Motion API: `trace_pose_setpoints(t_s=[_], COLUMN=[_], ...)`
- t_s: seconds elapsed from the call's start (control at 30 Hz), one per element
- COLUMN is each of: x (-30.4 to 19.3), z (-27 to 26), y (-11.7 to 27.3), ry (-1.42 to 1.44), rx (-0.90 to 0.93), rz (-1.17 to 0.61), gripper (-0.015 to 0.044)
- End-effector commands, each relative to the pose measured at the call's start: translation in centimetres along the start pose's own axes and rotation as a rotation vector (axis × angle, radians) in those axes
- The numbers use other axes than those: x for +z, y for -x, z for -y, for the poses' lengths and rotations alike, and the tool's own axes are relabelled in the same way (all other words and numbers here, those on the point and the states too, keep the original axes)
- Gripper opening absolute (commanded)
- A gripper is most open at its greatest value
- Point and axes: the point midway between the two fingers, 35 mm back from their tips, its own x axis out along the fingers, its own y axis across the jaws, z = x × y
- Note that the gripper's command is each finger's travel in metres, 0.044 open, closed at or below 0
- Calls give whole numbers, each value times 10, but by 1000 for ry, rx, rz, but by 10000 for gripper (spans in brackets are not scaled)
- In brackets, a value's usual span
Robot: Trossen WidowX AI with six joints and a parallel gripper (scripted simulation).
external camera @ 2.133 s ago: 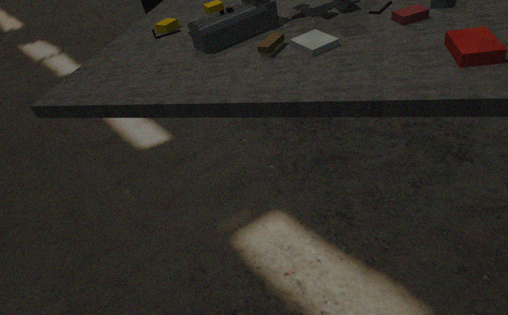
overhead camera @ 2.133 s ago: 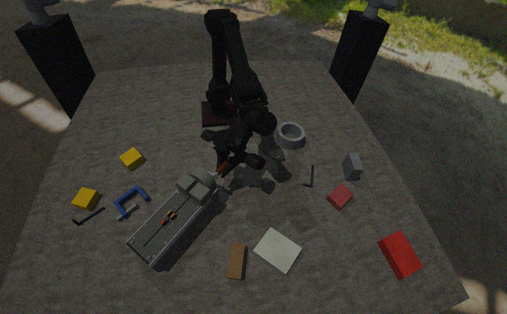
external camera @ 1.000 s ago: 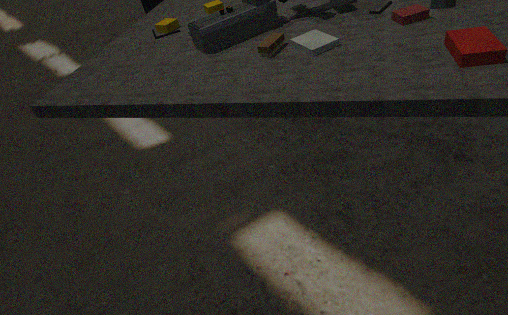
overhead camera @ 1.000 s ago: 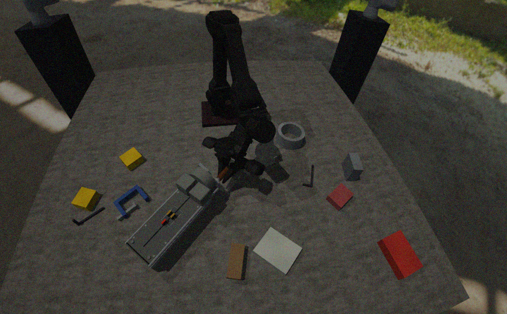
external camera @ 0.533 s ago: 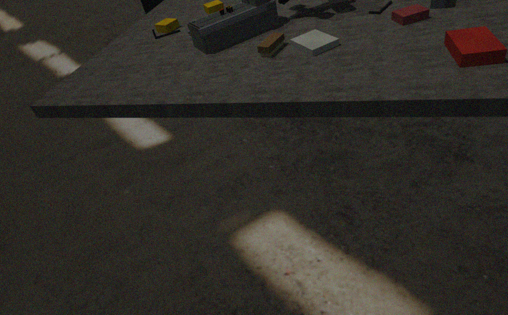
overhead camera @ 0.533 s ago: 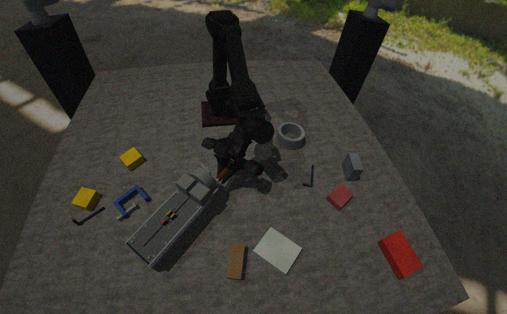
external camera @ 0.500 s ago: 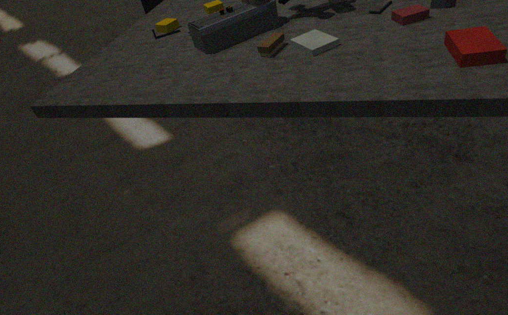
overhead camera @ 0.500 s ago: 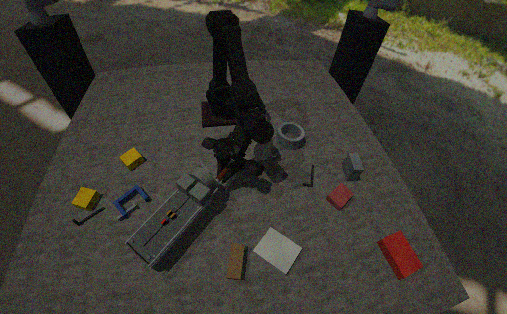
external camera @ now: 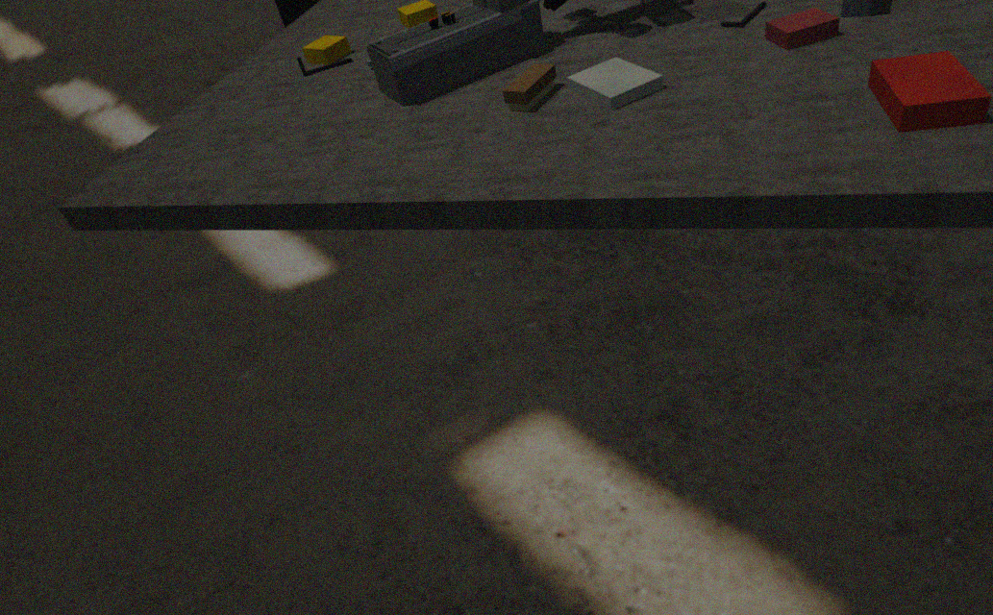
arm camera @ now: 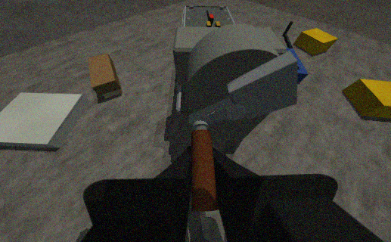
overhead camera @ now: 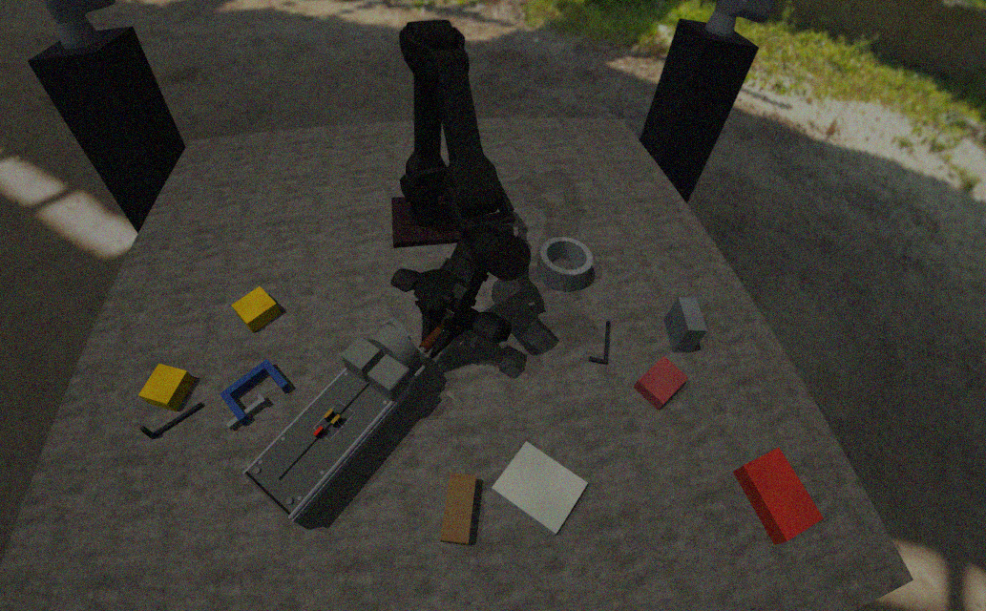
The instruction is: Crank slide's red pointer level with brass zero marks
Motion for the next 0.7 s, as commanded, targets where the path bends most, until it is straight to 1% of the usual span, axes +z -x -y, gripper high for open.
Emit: trace_pose_setpoints(t_s=[0.0, 0.67], x=[-5, -7], z=[6, 10], y=[-5, -7], ry=[8, 8], rx=[-13, -14], rz=[-15, -15], gripper=[0, 0])
